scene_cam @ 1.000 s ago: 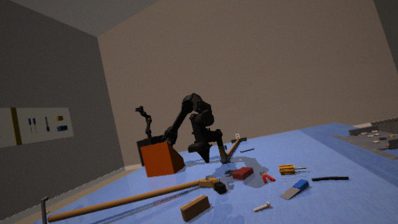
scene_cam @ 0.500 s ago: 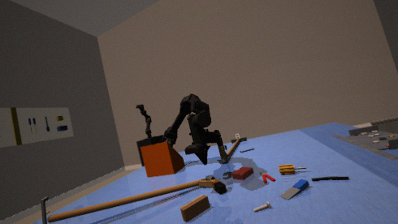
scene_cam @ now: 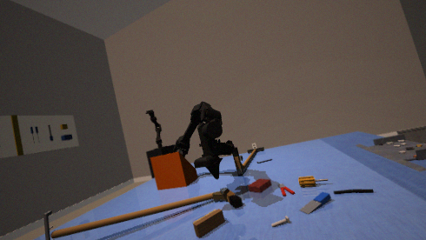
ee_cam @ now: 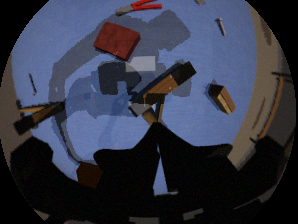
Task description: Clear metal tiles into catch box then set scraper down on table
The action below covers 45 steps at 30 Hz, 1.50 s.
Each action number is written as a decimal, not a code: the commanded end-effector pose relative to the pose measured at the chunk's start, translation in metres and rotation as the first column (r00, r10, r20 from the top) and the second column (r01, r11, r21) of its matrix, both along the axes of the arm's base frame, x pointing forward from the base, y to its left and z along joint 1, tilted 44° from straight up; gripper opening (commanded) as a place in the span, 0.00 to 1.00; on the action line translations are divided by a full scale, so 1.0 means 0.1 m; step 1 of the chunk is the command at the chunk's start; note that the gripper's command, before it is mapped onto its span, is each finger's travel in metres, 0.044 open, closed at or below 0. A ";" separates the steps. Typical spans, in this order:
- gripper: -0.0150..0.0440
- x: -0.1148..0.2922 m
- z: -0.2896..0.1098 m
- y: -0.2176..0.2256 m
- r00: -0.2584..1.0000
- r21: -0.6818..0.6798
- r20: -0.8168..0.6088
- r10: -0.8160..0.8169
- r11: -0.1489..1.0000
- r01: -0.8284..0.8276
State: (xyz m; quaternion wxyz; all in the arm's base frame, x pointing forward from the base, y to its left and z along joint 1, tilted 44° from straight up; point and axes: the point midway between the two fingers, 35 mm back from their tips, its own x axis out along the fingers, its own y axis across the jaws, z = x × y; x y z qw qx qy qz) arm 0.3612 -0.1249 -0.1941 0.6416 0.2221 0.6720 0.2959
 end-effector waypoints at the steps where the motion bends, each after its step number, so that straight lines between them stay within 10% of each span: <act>1: 0.25 -0.01 -0.05 -0.06 1.000 -0.004 0.001 0.002 1.000 -0.002; 45: 0.25 0.40 0.97 -0.08 0.980 -0.039 0.131 0.153 0.988 -0.149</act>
